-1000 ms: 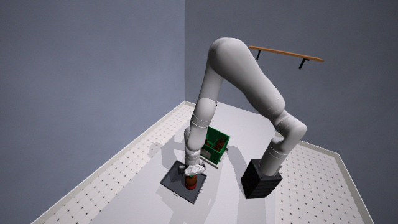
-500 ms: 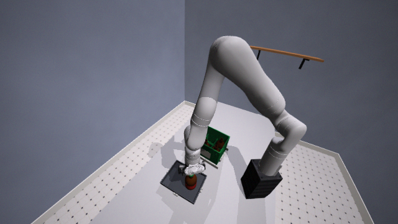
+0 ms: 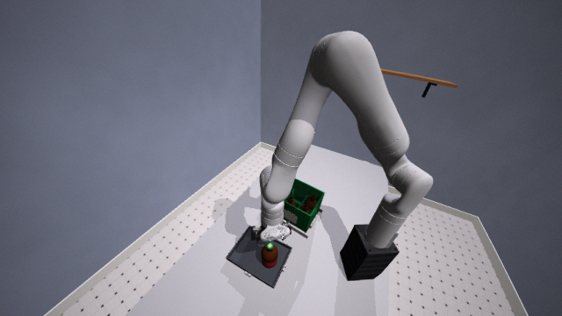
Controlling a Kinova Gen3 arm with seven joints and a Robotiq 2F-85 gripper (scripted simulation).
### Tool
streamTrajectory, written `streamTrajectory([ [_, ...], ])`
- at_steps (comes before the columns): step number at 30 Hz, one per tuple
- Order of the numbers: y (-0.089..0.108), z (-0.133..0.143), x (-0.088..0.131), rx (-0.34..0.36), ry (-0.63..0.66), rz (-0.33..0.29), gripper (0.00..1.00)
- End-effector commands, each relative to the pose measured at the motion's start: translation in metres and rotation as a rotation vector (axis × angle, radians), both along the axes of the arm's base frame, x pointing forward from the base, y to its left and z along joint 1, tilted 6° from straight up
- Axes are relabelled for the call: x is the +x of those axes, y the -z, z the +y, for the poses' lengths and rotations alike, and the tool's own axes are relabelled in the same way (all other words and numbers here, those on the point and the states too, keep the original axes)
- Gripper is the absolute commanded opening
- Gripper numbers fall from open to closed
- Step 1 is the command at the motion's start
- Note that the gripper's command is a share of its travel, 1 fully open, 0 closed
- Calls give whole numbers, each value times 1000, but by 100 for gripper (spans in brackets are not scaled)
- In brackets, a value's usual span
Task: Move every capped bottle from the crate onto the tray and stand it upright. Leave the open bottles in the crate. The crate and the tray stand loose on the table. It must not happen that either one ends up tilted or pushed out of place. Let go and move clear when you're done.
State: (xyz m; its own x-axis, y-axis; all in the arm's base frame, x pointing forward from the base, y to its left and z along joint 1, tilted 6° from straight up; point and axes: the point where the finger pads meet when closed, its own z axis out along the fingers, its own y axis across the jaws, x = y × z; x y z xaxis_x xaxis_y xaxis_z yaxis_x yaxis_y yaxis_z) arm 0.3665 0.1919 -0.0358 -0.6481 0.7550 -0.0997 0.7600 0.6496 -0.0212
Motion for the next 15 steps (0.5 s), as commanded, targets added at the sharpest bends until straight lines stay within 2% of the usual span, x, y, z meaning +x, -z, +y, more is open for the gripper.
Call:
streamTrajectory([
  [1, -3, 1, 0, 1, 0, -1, 100],
  [15, -17, 4, -1, 4, 1, -4, 100],
])
